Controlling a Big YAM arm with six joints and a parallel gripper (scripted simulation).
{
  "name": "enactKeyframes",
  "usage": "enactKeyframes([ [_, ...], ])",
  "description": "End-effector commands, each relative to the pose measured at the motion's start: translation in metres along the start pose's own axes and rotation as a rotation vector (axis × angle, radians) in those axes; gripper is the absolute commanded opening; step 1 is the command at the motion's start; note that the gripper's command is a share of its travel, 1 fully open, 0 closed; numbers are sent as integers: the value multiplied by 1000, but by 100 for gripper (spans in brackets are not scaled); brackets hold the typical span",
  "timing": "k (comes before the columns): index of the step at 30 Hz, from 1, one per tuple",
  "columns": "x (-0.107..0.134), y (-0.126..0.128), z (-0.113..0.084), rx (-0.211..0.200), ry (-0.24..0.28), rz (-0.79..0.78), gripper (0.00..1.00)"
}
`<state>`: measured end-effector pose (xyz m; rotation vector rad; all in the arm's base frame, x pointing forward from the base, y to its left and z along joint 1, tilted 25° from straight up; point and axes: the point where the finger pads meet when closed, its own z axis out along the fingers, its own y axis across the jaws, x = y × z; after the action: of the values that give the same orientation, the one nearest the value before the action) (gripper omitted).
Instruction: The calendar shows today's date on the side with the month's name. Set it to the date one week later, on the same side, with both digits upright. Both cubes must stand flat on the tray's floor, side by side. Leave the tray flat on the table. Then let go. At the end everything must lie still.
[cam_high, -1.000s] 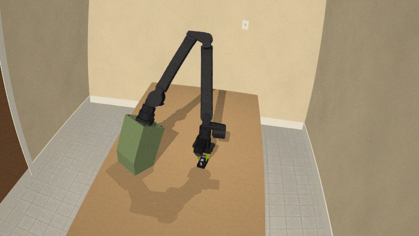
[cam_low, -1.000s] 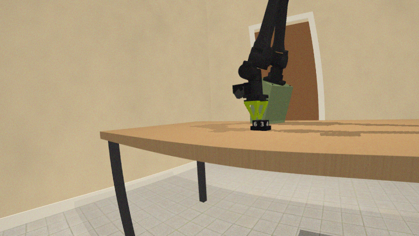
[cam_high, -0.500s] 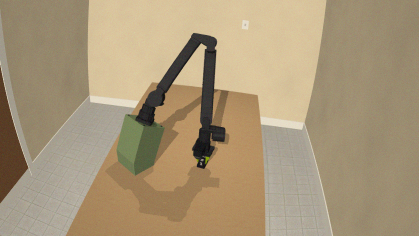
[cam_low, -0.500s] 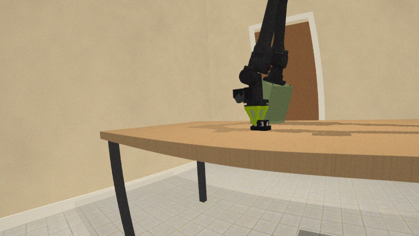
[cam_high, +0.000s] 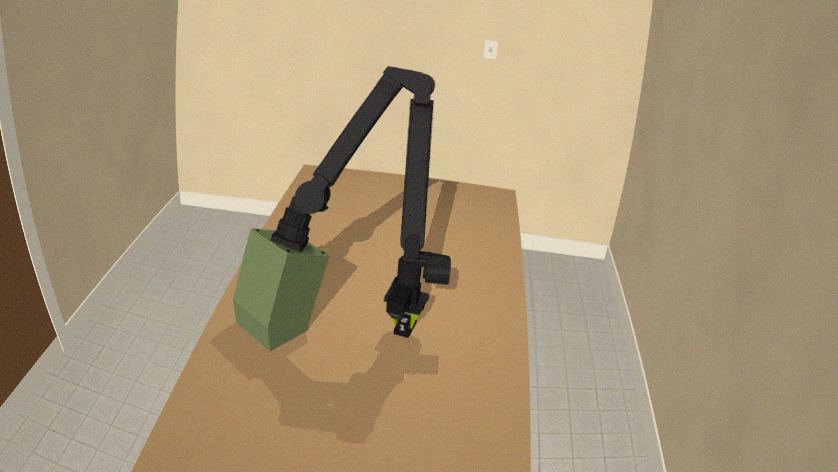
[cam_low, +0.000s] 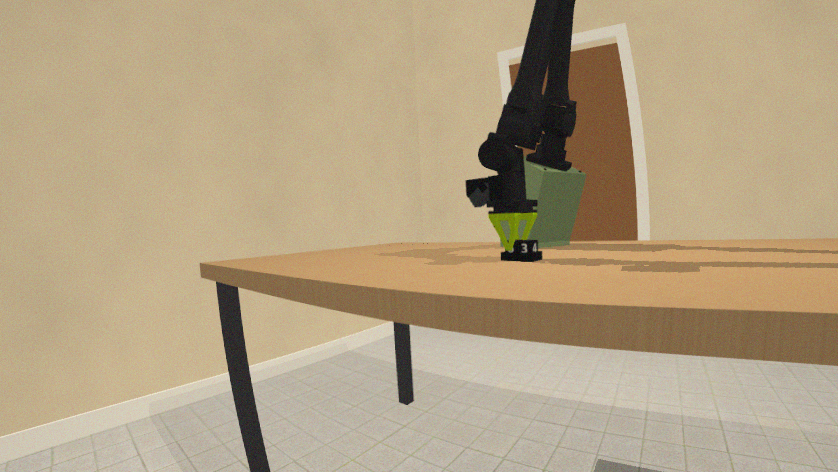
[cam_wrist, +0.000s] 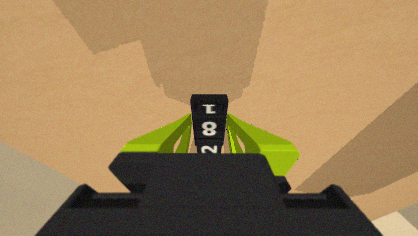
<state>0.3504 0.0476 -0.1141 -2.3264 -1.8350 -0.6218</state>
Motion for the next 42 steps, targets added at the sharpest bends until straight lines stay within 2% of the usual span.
enactKeyframes([
  [1, 4, 1, 3, 0, -1, -5, 44],
  [23, 4, 1, 3, 0, -1, -5, 44],
  [24, 4, 1, 3, 0, -1, -5, 25],
  [42, 4, 1, 3, 0, -1, -6, 25],
])
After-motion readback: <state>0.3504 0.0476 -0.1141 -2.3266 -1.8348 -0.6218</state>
